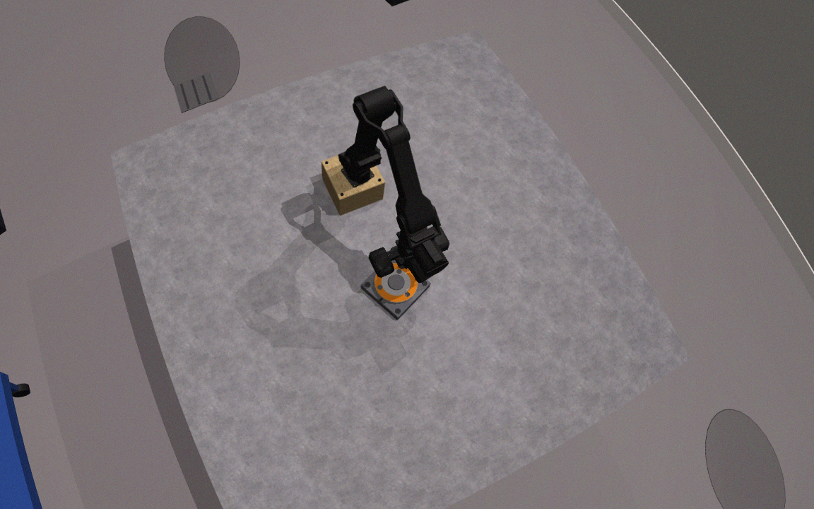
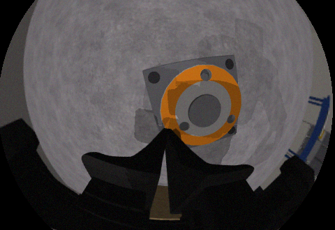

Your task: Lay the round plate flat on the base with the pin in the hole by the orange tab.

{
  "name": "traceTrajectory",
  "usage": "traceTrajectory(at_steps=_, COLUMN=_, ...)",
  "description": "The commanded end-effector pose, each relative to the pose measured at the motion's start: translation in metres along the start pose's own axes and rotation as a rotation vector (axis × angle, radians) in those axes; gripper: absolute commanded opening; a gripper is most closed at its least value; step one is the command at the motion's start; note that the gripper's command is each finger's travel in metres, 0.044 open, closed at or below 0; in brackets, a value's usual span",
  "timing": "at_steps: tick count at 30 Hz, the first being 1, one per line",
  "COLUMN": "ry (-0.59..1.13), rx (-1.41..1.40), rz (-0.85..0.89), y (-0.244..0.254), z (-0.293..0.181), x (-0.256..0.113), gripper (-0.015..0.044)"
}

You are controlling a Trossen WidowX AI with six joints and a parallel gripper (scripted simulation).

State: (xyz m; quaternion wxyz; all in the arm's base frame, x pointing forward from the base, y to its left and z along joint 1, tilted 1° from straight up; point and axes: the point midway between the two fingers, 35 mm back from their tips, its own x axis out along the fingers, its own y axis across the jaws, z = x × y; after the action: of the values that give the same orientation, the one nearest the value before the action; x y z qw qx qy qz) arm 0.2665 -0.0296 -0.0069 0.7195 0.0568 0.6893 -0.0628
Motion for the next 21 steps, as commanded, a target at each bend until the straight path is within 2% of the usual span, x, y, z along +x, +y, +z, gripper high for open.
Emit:
traceTrajectory(at_steps=1, ry=0.018, rx=0.000, rz=-0.007, y=-0.0040, z=-0.0091, x=0.0024, gripper=0.0000)
traceTrajectory(at_steps=21, ry=0.019, rx=0.000, rz=-0.007, y=-0.0089, z=-0.0135, x=0.0024, gripper=0.0000)
